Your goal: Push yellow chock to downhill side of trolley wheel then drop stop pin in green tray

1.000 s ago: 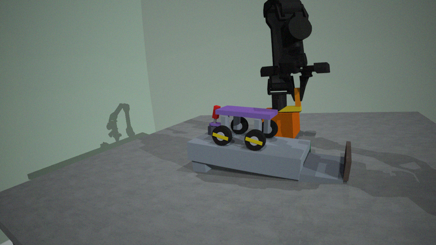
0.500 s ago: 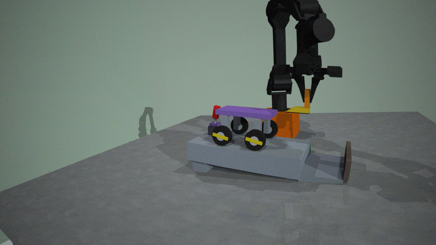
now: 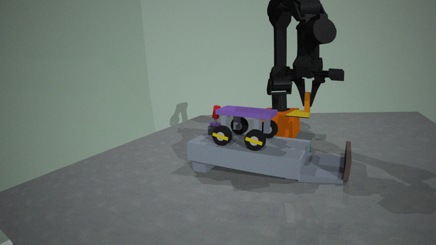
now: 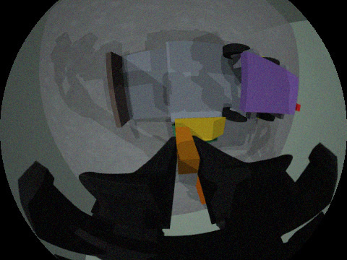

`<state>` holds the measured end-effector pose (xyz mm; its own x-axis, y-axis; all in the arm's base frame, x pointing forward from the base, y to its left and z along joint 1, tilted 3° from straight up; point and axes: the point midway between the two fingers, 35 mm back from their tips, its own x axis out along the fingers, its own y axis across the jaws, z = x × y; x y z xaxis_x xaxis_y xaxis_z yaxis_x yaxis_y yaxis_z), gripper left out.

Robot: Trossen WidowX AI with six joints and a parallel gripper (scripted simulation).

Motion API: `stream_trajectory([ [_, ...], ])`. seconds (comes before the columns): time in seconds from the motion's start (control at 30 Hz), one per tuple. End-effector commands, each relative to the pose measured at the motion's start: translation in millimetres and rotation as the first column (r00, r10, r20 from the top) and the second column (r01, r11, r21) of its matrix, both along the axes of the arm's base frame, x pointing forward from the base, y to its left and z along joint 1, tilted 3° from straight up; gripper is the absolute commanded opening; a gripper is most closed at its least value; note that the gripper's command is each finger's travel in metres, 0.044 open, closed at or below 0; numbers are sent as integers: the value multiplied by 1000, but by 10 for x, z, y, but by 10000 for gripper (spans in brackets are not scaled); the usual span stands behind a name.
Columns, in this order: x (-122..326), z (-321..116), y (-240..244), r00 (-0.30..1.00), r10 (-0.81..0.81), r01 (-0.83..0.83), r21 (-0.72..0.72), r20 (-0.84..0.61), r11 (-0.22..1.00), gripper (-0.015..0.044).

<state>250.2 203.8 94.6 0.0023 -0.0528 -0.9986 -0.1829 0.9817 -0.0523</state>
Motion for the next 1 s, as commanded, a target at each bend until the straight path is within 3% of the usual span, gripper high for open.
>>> stream_trajectory([
  [0.0,28,-42,-1,1000,3,-3,-5,-1,1000,0],
  [0.97,35,-662,-39,1000,3,-3,-6,-2,1000,0],
])
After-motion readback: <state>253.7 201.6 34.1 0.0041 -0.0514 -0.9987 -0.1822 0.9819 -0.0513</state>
